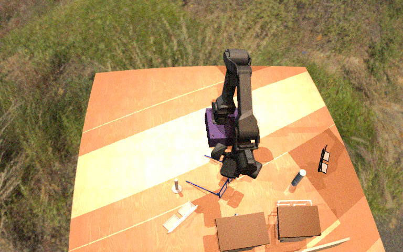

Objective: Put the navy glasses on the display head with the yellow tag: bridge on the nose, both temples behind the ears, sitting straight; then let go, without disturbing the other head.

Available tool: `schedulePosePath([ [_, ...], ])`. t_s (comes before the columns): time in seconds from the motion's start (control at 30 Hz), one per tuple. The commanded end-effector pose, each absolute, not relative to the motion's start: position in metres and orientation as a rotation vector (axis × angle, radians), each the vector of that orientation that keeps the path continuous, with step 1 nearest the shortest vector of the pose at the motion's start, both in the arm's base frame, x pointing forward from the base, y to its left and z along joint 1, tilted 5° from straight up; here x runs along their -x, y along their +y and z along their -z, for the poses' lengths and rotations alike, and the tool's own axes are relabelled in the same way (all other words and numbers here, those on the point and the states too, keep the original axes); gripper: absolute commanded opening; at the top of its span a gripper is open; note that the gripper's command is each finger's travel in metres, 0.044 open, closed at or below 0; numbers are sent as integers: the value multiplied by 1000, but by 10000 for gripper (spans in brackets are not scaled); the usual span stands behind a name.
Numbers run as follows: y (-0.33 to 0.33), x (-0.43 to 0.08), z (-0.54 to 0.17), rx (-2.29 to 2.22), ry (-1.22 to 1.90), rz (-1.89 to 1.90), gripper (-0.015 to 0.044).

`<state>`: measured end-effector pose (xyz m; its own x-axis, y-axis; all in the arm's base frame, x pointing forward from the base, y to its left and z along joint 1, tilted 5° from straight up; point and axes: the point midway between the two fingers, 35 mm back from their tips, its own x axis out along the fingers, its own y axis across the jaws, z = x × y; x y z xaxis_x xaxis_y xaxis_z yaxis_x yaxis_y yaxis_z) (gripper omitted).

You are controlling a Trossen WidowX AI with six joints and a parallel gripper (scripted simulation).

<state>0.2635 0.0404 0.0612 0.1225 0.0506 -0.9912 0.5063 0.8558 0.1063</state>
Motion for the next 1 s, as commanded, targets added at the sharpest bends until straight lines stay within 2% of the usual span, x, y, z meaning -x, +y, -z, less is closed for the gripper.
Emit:
schedulePosePath([
  [0.0, 40, -262, -58, -477, 1430, 354, 186],
  [0.03, 40, -262, -58, -477, 1430, 354, 200],
  [0.33, 36, -256, -63, -471, 1442, 361, 200],
  [0.4, 36, -256, -63, -471, 1442, 361, 148],
  [0.43, 36, -256, -63, -471, 1442, 361, 140],
  [0.97, 37, -258, -51, -471, 1442, 361, 140],
])
